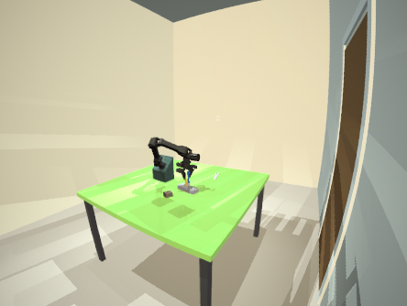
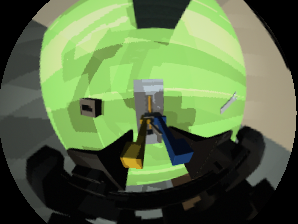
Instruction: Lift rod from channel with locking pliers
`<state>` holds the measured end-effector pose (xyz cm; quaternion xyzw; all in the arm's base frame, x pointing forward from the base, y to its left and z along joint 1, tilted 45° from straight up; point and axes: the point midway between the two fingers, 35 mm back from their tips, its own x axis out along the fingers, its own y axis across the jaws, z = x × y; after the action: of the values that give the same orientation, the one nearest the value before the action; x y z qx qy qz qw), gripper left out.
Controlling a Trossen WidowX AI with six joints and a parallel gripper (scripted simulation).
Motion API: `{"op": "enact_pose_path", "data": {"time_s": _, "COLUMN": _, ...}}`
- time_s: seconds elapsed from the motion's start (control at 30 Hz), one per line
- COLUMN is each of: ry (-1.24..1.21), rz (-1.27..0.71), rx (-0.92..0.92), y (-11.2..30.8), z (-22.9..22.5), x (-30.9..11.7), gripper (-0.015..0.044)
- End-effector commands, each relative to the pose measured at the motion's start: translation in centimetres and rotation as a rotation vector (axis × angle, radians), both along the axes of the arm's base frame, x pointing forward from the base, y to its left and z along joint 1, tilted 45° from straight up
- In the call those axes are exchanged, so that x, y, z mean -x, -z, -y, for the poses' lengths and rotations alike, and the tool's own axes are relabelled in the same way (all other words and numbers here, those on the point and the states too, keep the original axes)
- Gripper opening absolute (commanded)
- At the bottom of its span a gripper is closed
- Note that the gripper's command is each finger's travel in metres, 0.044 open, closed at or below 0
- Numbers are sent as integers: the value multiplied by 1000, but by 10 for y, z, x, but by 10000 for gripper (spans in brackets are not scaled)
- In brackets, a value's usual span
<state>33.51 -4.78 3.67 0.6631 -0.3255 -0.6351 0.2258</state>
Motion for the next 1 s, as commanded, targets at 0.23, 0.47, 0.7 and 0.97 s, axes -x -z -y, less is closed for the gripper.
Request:
{"op": "enact_pose_path", "data": {"time_s": 0.23, "ry": -1, "rz": 4, "rx": 0, "y": 1, "z": -2, "x": -1, "gripper": 260}}
{"op": "enact_pose_path", "data": {"time_s": 0.47, "ry": -1, "rz": 4, "rx": 0, "y": 2, "z": -3, "x": -1, "gripper": 251}}
{"op": "enact_pose_path", "data": {"time_s": 0.7, "ry": -1, "rz": 4, "rx": 0, "y": 2, "z": -3, "x": -1, "gripper": 242}}
{"op": "enact_pose_path", "data": {"time_s": 0.97, "ry": -1, "rz": 4, "rx": 0, "y": 3, "z": -4, "x": -1, "gripper": 231}}
